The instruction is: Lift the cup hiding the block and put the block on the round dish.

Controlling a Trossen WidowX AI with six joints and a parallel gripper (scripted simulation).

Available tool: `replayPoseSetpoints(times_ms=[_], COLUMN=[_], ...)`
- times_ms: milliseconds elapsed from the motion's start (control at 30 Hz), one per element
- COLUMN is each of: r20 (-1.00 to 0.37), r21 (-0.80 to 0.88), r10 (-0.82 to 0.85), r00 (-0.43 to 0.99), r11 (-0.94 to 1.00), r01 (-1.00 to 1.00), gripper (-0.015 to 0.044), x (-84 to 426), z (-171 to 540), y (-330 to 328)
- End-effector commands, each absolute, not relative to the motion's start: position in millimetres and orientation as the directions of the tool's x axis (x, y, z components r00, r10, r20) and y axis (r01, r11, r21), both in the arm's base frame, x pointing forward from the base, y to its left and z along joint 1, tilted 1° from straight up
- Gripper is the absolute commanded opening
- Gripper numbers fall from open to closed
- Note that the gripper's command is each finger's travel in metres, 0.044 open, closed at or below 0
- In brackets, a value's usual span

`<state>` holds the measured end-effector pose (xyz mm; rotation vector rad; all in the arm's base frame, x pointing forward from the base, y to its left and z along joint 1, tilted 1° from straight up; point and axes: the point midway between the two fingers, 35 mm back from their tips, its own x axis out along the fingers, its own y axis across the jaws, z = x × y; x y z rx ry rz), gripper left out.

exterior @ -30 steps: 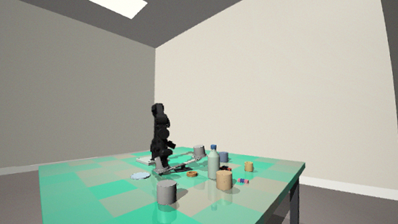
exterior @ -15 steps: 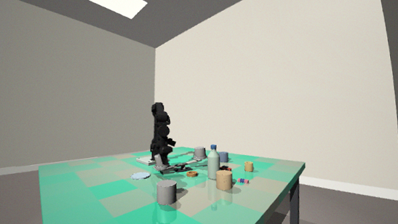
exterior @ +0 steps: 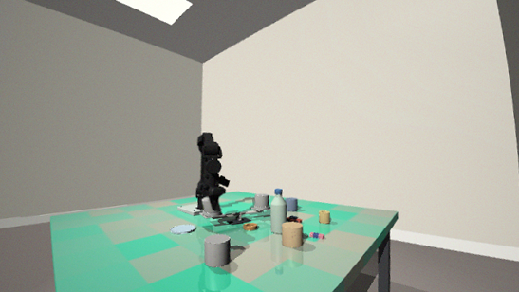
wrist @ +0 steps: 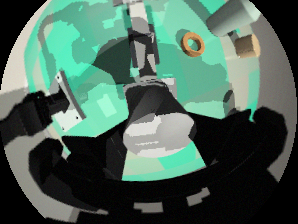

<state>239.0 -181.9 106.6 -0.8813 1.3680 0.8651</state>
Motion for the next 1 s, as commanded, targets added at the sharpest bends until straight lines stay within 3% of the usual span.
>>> replayPoseSetpoints(times_ms=[0,967], r20=[-0.999,-0.999], r21=[-0.036,-0.036], r10=[-0.013,-0.013], r00=[0.034,0.034], r11=[0.426,0.426], r01=[-0.904,-0.904], gripper=[0.0000,0.0000], x=[242,241], z=[115,153], y=[-185,-185])
